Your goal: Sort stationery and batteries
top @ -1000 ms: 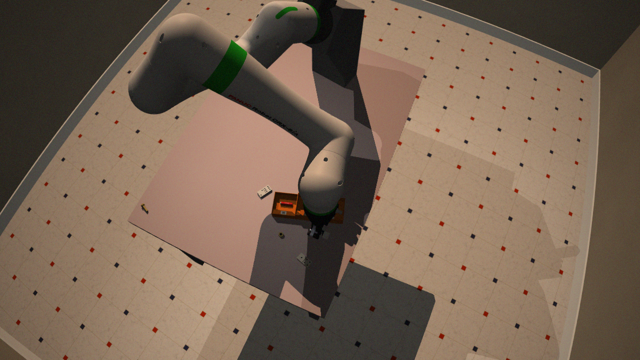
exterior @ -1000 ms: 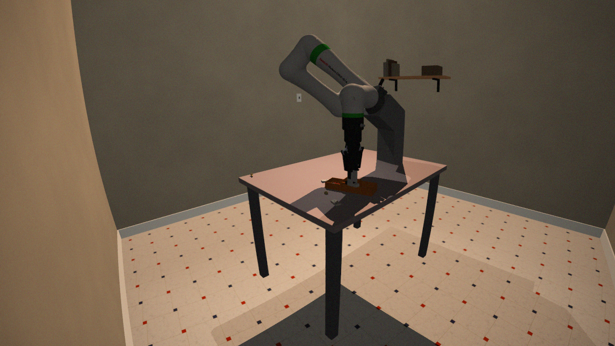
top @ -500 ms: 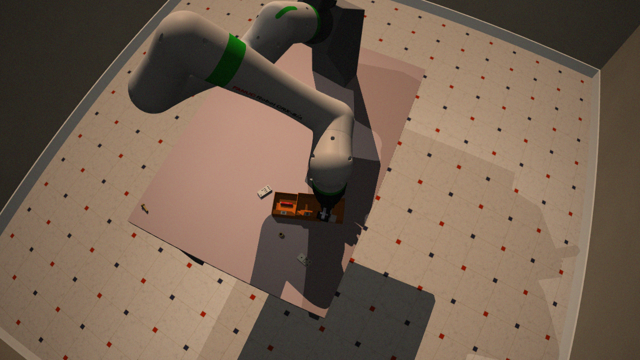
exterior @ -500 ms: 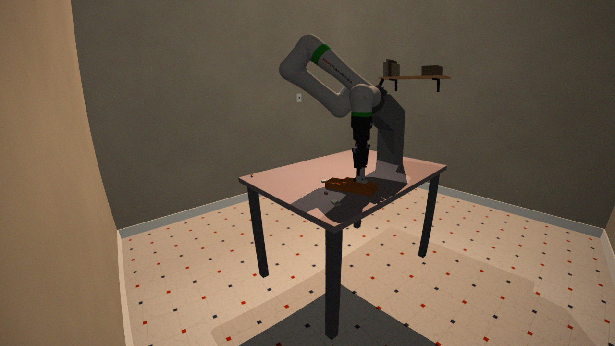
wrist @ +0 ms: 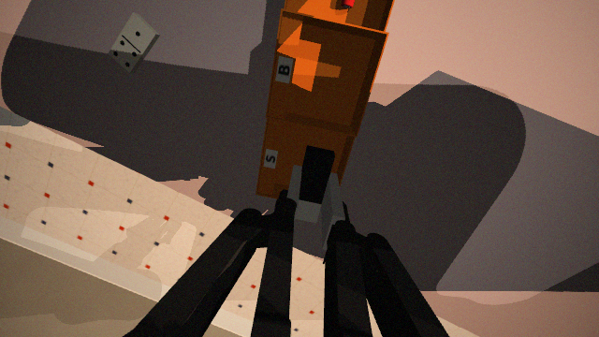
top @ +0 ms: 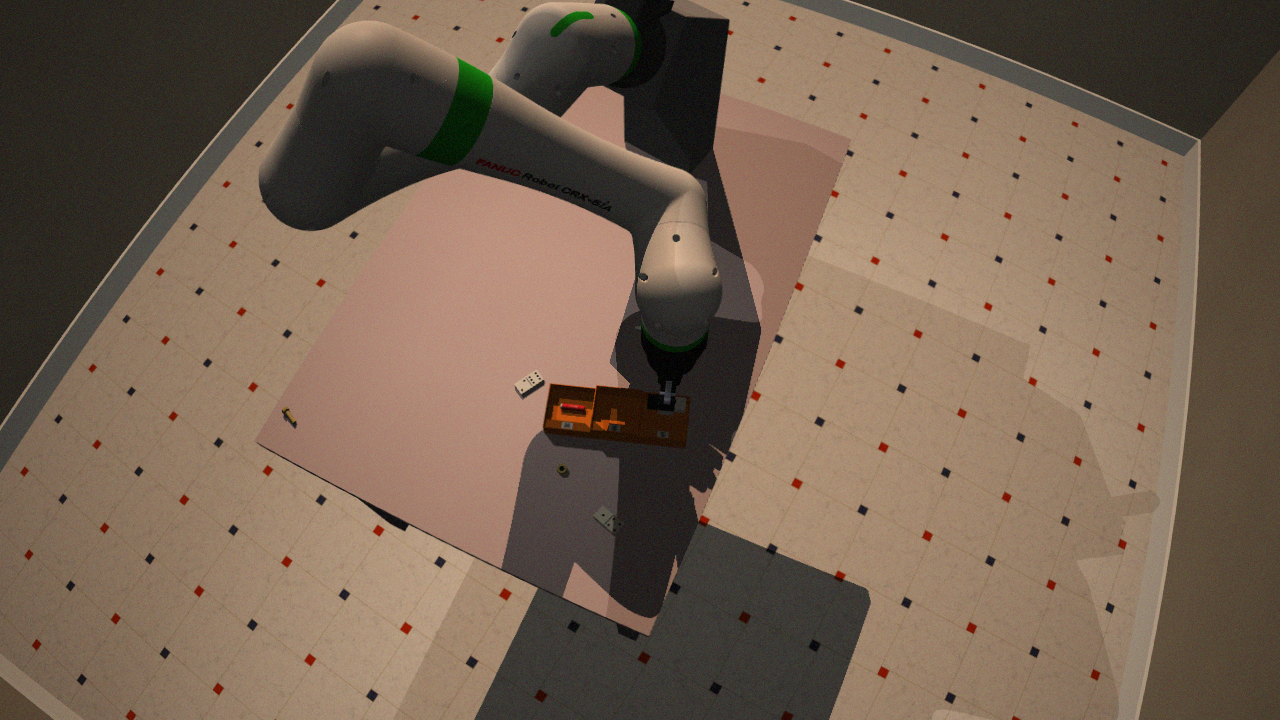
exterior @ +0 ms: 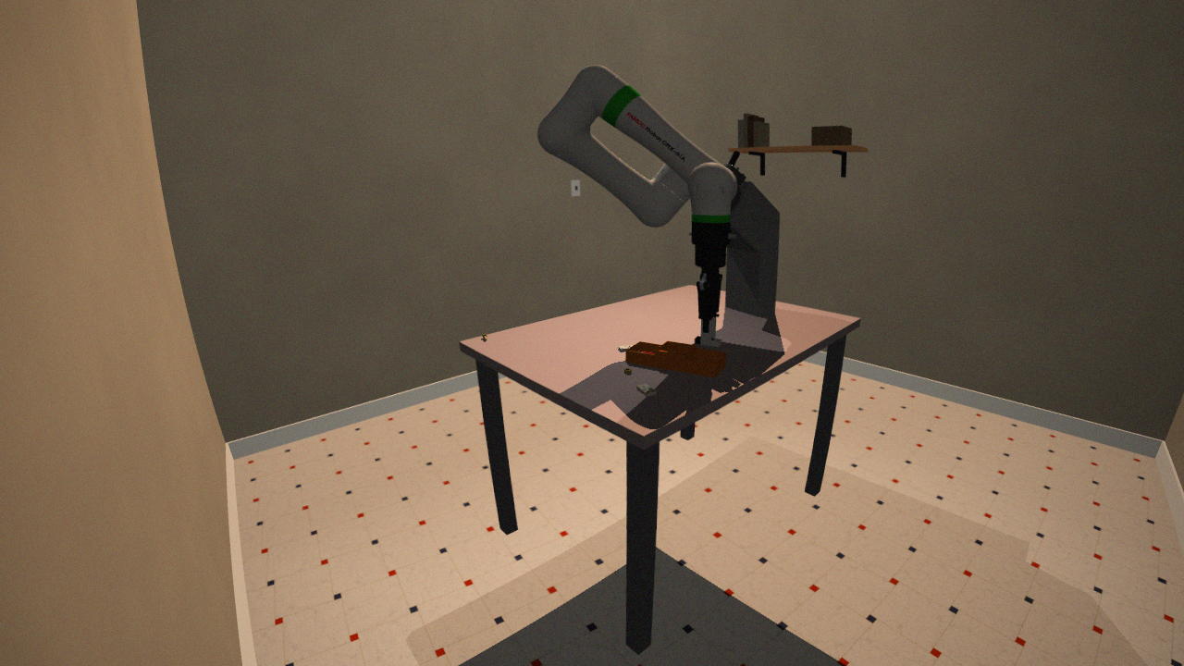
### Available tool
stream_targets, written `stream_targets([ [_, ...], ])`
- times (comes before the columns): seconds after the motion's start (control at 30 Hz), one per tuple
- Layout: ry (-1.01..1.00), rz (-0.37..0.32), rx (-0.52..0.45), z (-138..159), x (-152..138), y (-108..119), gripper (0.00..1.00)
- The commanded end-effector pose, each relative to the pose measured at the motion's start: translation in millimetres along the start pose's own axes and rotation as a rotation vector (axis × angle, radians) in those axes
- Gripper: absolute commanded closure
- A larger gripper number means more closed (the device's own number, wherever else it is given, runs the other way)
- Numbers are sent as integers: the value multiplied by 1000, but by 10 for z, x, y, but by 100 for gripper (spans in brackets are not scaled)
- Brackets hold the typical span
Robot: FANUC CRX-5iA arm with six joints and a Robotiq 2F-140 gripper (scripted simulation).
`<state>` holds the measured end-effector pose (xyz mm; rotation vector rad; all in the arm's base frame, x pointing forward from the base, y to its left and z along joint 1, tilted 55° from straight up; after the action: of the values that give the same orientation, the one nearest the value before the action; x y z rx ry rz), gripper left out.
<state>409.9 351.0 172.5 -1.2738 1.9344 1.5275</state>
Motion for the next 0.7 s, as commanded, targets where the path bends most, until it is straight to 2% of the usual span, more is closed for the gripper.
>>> stream_targets([
  [0.0, 0, 0, 0, 1, -6, 2, 80],
  [0.3, 0, 0, 0, -2, -17, 2, 80],
  [0.67, 0, 0, 0, -2, -17, -218, 80],
])
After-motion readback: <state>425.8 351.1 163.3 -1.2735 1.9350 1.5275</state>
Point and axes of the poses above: the point where the finger pads meet when closed, its own y axis back along the fingers, its own x axis across the jaws, z = x × y, the point moved 7 cm from there along y, back along the fingers, and after that the axes turned 4 degrees about -y, right-handed, at the moved point
